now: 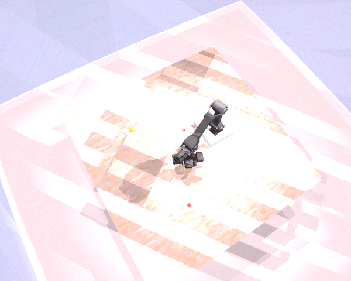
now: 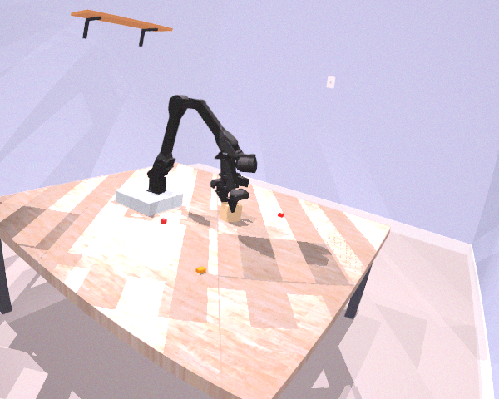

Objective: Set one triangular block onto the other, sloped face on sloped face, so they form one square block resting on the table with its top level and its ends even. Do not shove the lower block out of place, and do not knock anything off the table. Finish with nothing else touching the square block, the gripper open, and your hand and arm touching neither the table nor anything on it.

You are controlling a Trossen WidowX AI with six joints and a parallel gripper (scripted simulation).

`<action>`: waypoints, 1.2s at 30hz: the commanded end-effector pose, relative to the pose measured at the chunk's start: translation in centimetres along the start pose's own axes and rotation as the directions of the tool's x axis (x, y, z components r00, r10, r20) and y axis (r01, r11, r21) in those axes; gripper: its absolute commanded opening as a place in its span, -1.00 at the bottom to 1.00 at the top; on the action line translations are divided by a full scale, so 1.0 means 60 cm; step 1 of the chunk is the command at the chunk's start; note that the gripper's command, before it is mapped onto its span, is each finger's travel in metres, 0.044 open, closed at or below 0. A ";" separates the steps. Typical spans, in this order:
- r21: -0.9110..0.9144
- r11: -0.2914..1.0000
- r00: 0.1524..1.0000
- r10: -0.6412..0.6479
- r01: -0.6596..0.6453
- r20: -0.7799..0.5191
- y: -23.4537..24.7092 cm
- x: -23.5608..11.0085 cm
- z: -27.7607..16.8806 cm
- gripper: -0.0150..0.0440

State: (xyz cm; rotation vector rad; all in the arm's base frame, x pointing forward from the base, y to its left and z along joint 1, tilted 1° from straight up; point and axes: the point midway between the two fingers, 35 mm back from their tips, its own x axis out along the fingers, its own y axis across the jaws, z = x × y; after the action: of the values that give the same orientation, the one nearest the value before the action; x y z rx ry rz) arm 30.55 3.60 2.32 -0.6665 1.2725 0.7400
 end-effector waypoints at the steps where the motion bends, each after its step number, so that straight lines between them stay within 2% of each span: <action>1: 0.000 1.000 1.000 0.000 0.000 0.000 0.000 0.000 0.000 -0.40; 17: 0.000 1.000 1.000 0.000 0.000 0.000 0.000 0.000 0.000 1.00; 26: 0.000 1.000 1.000 0.000 0.000 0.000 -0.001 -0.005 0.001 1.00; 28: 0.000 1.000 1.000 0.000 0.000 0.000 -0.005 -0.036 0.004 1.00; 33: 0.000 1.000 1.000 -0.001 0.001 -0.001 -0.003 -0.166 0.002 1.00; 36: 0.000 1.000 1.000 0.000 0.000 -0.002 -0.001 -0.184 0.000 1.00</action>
State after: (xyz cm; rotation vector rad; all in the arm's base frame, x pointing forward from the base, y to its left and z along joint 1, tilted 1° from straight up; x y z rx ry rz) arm 29.80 2.48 10.59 -0.6631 1.2817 0.7336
